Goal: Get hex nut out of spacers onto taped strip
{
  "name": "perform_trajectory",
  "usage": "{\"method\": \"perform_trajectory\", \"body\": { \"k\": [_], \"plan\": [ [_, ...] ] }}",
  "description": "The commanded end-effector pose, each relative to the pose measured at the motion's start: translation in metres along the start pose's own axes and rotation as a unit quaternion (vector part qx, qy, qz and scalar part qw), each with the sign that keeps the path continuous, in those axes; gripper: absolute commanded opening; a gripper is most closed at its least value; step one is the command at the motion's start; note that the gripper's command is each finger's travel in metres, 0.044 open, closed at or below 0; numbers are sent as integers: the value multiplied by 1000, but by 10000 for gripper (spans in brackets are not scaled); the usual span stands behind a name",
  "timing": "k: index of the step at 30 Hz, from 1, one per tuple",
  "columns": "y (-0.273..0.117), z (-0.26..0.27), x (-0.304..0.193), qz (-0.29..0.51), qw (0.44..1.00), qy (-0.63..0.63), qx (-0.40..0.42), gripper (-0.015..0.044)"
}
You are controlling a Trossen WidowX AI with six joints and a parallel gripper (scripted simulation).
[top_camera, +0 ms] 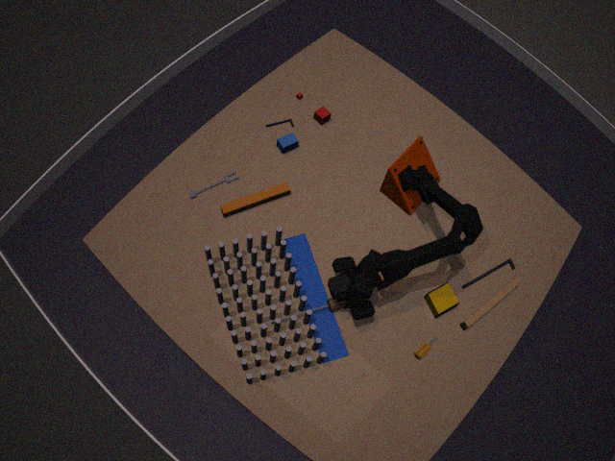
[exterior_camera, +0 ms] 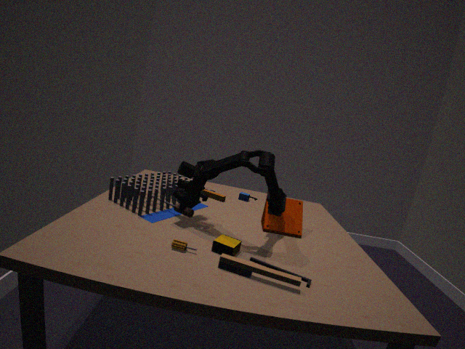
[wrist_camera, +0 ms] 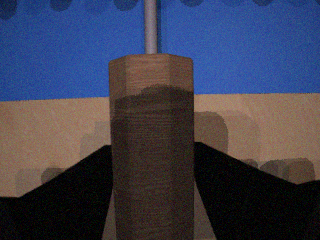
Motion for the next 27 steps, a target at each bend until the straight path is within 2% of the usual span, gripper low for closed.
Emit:
{"method": "perform_trajectory", "body": {
  "k": [1,27],
  "plan": [
    [0,1,3,0,1000,-3,2,0],
    [5,-2,18,0,1000,-3,2,0]
  ]
}}
Point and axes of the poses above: the point midway between the two fingers, 35 mm back from their tips, its own y axis out along the fingers, its own z axis across the jaws, x = y × z, the point moved 3 cm from there along -y, back along the fingers, and after that the axes turned 9 degrees about -y, right-handed, at the moved point
